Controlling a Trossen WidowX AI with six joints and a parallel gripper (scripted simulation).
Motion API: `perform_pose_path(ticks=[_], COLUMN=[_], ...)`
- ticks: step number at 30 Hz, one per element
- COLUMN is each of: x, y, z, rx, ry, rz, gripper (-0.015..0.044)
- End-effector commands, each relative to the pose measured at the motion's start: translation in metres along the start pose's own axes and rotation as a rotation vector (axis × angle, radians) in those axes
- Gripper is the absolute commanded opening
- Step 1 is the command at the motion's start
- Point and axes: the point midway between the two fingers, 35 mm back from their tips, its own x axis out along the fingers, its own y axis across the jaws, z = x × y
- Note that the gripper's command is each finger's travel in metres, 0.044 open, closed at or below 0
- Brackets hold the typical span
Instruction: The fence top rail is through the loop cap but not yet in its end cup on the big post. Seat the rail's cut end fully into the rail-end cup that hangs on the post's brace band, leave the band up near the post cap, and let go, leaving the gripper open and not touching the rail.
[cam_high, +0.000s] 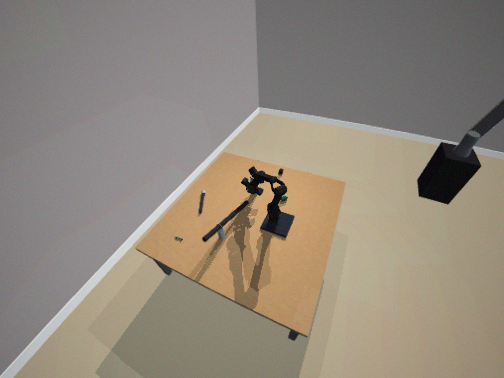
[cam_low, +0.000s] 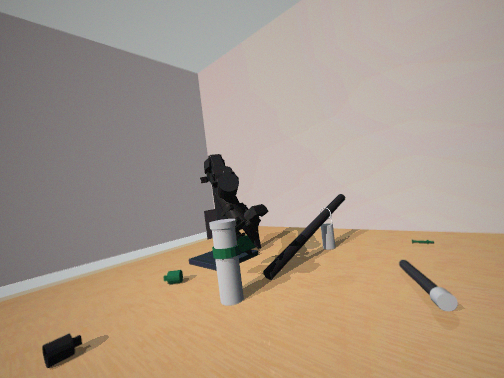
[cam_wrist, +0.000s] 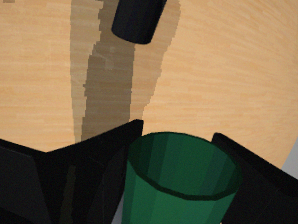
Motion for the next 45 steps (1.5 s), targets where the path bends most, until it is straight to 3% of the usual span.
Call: perform_pose_path(ticks=[1, 43, 45], x=[0.0013, 0.0045, 0.0045], y=[-0.0026, -0.0079, -0.0079], z=[-0.0004, -0.0004, -0.0004], rx=[0.027, 0.083, 0.083], ry=[0.017, 0.045, 0.045], rz=[-0.003, -0.004, -0.004], gripper=[0.0000, 0.0000, 0.0053])
